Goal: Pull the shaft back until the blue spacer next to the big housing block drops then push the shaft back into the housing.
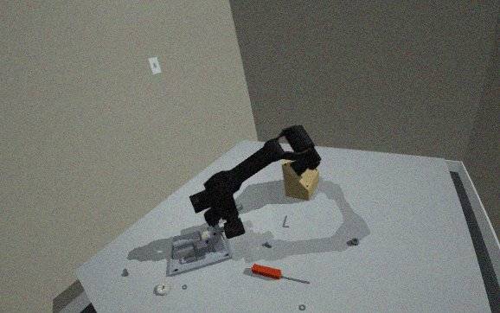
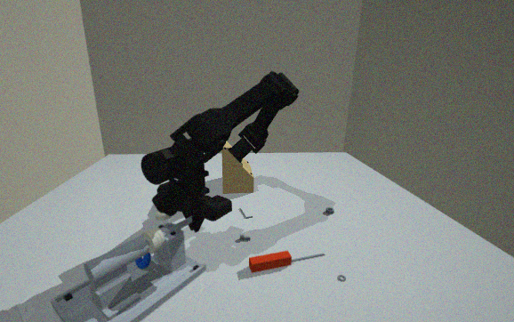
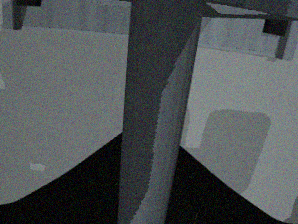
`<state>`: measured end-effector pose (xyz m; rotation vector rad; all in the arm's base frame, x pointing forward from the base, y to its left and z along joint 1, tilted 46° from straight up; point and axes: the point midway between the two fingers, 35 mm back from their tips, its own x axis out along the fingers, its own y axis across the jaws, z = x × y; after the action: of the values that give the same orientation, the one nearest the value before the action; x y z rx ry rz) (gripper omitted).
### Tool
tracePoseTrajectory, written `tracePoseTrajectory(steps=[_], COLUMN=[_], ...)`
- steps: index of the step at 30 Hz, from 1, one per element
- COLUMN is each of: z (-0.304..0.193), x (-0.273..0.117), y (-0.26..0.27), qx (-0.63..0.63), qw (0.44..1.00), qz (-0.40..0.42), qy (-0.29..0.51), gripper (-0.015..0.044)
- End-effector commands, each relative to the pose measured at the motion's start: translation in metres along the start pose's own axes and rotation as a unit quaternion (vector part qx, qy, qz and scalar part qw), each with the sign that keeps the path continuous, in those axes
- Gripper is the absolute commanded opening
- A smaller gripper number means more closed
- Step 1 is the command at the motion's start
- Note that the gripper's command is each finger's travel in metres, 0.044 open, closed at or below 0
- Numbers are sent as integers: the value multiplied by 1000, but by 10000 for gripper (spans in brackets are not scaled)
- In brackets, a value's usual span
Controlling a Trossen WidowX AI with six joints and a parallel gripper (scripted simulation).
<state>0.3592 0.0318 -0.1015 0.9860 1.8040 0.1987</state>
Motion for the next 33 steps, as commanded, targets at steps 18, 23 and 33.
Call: tracePoseTrajectory(steps=[18,23,33], z=[4,6,10], x=[0,0,0], y=[0,0,0], qx=[4,4,3], qw=[1000,1000,1000], qz=[1,1,1], qy=[0,0,0], gripper=[0,0,0])
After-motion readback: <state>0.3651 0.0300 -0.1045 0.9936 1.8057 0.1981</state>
